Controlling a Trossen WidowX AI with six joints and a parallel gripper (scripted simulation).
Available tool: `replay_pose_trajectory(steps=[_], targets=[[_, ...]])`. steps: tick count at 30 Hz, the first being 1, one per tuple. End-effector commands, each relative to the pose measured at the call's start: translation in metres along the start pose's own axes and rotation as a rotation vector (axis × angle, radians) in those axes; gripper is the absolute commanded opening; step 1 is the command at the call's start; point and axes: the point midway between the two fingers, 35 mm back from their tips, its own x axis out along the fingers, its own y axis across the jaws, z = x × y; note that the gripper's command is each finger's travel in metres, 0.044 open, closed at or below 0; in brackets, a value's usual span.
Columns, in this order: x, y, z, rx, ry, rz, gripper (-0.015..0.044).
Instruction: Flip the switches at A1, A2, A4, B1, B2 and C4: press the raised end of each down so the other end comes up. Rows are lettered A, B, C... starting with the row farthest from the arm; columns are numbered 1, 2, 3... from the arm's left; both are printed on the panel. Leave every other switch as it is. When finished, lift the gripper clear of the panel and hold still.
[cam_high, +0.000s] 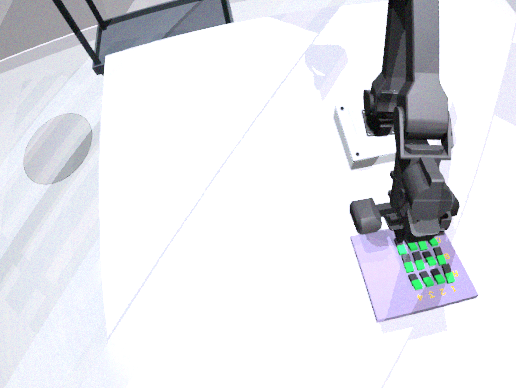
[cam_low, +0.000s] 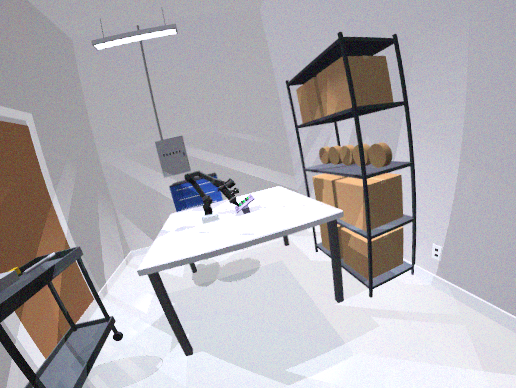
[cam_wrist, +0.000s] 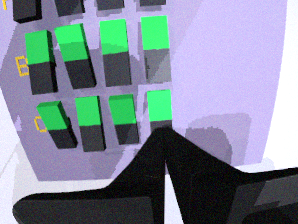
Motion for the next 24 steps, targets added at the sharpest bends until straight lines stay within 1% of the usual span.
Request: replay_pose_trajectory(steps=[1, 15, 17, 20, 21, 24], targets=[[0.002, 0.0, -0.001, 0.003, 0.004, 0.001, 0.0], [0.004, 0.0, -0.001, 0.003, 0.004, 0.001, 0.0], [-0.008, 0.0, 0.002, 0.0, 0.004, 0.0, 0.0], [-0.051, 0.0, 0.004, 0.002, 0.026, 0.0, 0.0], [-0.059, 0.0, 0.003, 0.003, 0.031, 0.001, 0.0], [-0.062, 0.0, 0.002, 0.003, 0.032, 0.001, 0.0]])
